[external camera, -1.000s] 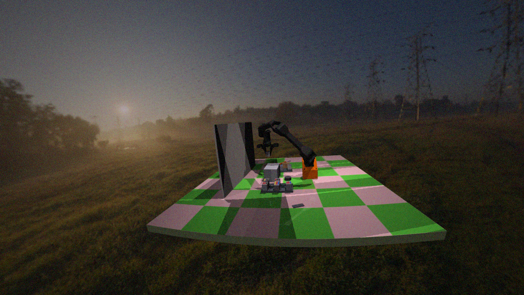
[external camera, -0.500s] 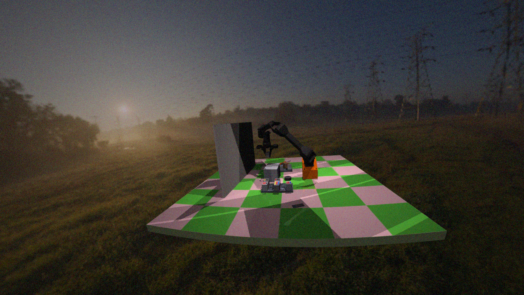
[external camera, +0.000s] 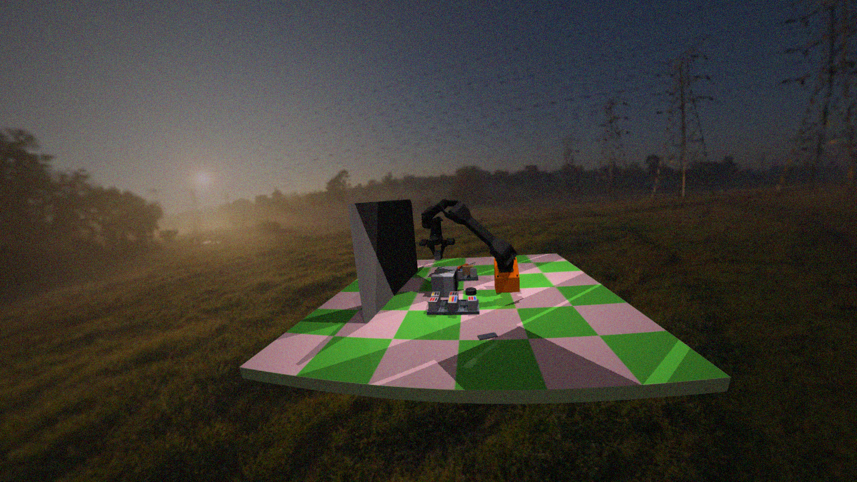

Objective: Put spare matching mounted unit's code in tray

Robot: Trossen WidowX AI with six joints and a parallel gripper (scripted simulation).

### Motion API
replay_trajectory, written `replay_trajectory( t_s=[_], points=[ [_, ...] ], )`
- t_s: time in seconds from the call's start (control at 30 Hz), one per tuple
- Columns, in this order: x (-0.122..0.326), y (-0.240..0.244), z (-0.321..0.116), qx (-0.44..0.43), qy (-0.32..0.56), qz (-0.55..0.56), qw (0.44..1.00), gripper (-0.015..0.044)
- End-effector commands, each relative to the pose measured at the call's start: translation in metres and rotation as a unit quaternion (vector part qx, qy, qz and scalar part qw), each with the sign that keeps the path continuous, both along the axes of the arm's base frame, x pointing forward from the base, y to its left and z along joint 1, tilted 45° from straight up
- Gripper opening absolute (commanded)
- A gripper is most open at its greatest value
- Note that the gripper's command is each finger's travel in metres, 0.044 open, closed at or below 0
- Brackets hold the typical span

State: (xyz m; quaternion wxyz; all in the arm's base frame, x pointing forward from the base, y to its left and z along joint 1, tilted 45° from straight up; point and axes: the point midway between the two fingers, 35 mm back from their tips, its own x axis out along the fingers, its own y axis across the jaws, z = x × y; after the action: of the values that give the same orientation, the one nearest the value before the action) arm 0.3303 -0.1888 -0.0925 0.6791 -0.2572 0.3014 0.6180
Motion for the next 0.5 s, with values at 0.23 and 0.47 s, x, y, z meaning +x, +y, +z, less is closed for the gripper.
replay_trajectory(
  t_s=[0.23,0.47],
  points=[
    [0.002,0.007,-0.008,0.001,0.001,-0.003,1.000,0.0000],
    [0.003,0.012,-0.013,0.001,0.001,-0.003,1.000,0.0000]
  ],
)
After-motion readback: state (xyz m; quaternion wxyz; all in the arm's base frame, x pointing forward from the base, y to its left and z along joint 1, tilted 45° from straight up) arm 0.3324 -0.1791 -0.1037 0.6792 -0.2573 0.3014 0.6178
